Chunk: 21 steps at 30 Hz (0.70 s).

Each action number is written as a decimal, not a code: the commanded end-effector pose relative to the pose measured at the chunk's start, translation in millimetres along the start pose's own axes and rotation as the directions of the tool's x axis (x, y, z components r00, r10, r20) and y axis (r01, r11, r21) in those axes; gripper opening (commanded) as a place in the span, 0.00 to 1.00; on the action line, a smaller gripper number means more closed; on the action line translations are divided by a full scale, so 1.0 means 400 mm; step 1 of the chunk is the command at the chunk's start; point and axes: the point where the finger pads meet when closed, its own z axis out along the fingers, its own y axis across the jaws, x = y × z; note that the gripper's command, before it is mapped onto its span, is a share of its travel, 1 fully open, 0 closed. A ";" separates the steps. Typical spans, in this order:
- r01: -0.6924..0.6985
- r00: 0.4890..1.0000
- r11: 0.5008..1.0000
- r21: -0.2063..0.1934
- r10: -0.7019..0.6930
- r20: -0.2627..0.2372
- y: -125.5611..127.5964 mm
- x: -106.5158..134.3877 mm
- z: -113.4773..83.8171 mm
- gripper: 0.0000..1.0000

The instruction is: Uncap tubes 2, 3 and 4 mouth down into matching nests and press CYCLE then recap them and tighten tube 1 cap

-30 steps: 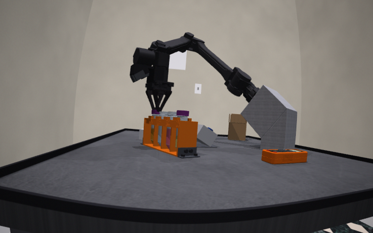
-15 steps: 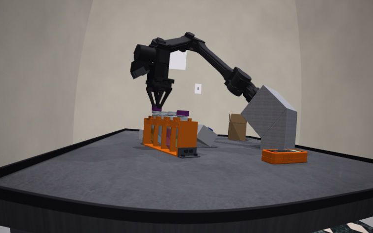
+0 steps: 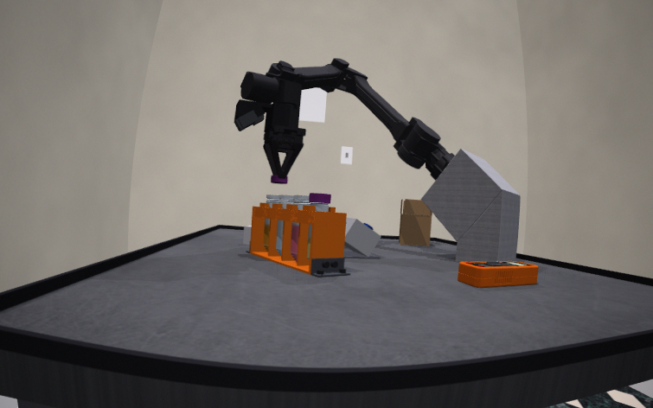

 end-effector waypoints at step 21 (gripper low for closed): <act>-0.657 0.754 0.754 0.001 0.657 0.006 -0.348 0.149 -0.004 0.00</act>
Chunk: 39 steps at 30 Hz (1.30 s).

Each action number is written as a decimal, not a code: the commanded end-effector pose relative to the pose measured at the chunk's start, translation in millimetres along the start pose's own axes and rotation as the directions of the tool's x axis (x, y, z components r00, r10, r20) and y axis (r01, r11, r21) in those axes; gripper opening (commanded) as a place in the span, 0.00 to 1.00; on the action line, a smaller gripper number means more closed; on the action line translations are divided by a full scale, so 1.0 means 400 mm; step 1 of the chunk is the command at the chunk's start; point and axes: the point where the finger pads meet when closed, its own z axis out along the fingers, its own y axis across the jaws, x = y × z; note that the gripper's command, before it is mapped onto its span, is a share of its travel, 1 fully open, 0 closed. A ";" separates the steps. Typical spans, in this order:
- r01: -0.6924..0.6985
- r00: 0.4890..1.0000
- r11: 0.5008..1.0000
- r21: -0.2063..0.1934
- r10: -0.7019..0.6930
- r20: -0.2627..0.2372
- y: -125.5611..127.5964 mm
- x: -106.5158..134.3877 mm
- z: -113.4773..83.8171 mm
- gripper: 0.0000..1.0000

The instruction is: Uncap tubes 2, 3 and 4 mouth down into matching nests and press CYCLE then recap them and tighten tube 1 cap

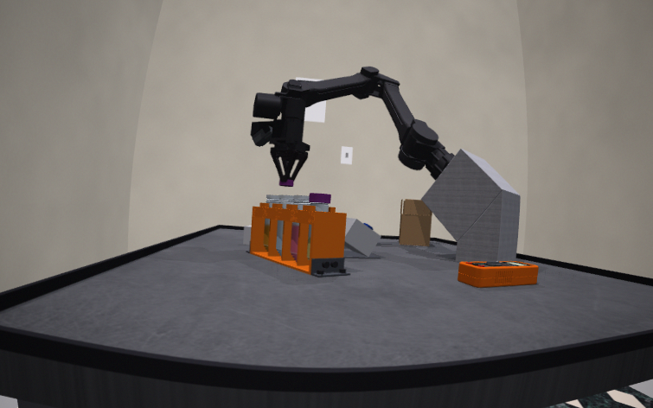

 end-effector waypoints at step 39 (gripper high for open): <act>0.042 0.999 0.999 0.009 -0.042 -0.011 -0.395 -0.113 0.093 0.00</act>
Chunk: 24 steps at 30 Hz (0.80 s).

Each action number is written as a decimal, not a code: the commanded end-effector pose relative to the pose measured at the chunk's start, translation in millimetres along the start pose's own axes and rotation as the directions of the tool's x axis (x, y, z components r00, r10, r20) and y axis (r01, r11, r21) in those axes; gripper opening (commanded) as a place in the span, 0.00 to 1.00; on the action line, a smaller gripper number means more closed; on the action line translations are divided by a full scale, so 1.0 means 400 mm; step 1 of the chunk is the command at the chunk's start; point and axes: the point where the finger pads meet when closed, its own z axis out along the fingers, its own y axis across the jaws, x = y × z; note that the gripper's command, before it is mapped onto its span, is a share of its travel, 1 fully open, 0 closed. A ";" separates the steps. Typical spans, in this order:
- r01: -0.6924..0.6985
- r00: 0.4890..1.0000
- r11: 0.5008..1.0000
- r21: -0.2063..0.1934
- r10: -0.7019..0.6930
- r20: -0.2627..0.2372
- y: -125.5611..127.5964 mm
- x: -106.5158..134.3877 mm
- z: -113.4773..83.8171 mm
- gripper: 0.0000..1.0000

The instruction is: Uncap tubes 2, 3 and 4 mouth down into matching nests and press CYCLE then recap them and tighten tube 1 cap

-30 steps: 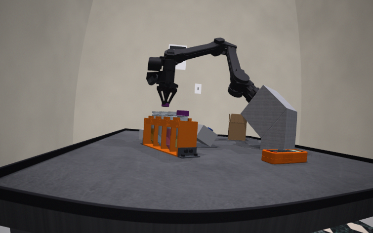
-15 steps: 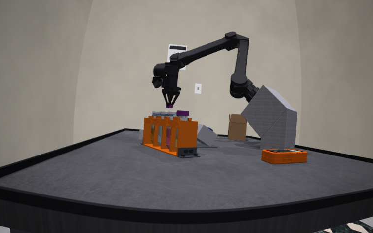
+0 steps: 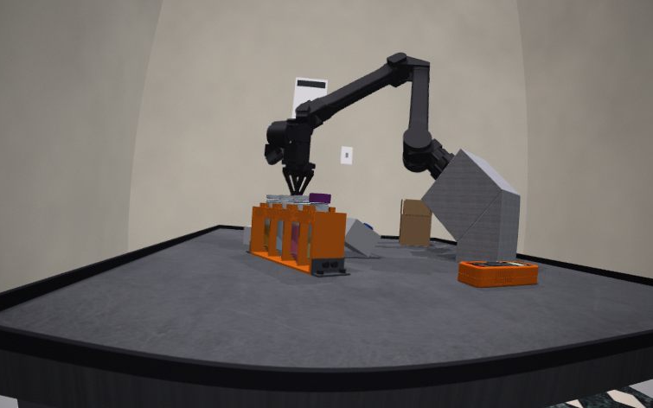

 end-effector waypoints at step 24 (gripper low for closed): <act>0.030 1.000 1.000 0.003 -0.030 -0.007 0.006 0.011 0.273 0.00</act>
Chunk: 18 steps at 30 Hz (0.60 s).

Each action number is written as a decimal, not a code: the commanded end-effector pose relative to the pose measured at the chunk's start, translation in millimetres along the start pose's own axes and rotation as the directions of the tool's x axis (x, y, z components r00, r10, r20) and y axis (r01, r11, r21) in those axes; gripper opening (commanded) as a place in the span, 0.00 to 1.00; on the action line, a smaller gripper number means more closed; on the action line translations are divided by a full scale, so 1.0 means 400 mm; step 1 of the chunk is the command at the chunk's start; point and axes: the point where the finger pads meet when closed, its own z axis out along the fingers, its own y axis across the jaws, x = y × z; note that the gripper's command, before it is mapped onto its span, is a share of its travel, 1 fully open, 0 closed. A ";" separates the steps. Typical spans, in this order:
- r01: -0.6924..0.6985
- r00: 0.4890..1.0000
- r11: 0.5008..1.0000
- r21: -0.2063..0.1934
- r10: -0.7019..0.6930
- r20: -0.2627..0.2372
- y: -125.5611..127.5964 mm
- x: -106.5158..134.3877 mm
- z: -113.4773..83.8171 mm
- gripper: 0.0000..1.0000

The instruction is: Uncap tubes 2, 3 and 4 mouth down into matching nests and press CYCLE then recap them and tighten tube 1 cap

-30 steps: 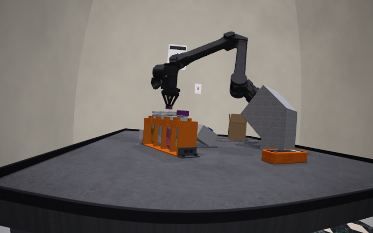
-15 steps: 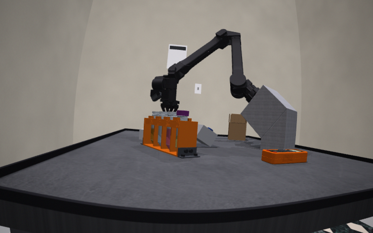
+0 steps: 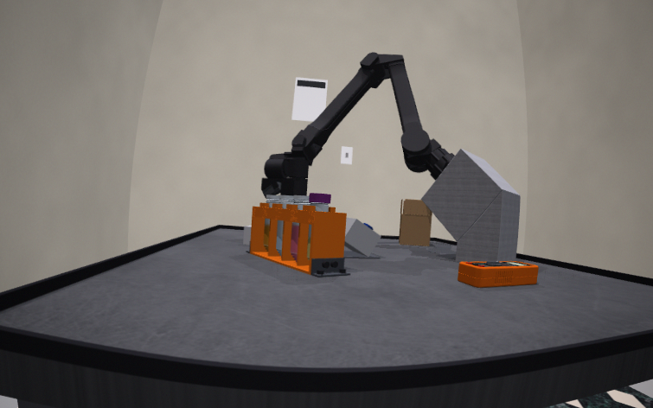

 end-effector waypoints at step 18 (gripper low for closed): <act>0.021 1.000 1.000 0.001 -0.021 -0.003 0.004 0.010 0.029 0.00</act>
